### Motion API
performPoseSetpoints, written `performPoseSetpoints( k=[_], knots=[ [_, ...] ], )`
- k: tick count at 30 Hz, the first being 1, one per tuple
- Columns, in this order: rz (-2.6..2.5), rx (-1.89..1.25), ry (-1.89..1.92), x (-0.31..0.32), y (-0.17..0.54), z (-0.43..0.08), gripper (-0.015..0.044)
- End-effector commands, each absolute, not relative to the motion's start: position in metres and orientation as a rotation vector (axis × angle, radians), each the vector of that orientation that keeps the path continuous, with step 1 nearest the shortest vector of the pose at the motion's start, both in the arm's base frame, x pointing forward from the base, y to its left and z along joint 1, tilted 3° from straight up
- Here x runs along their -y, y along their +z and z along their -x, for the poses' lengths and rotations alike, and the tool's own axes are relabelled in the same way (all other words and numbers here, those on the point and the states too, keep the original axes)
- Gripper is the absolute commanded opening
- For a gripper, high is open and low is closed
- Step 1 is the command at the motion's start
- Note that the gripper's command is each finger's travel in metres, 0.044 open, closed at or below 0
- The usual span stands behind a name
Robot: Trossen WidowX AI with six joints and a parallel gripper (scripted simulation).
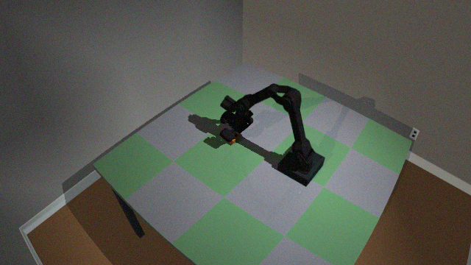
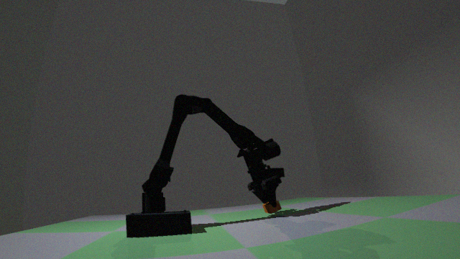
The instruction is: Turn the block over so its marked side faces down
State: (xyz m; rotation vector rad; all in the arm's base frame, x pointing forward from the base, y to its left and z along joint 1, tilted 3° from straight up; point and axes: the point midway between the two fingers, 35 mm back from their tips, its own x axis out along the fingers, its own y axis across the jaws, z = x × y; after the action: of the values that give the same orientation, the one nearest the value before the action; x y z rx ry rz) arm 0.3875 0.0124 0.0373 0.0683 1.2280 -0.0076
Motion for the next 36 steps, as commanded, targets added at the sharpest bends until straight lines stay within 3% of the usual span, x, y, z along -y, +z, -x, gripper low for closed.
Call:
performPoseSetpoints(
  k=[1,36],
  knots=[
    [-0.07,-1.169,-0.015,-0.012,0.04,-0.387,0.0],
    [-0.061,-0.727,-0.028,-0.014,0.013,-0.396,0.0]
  ],
)
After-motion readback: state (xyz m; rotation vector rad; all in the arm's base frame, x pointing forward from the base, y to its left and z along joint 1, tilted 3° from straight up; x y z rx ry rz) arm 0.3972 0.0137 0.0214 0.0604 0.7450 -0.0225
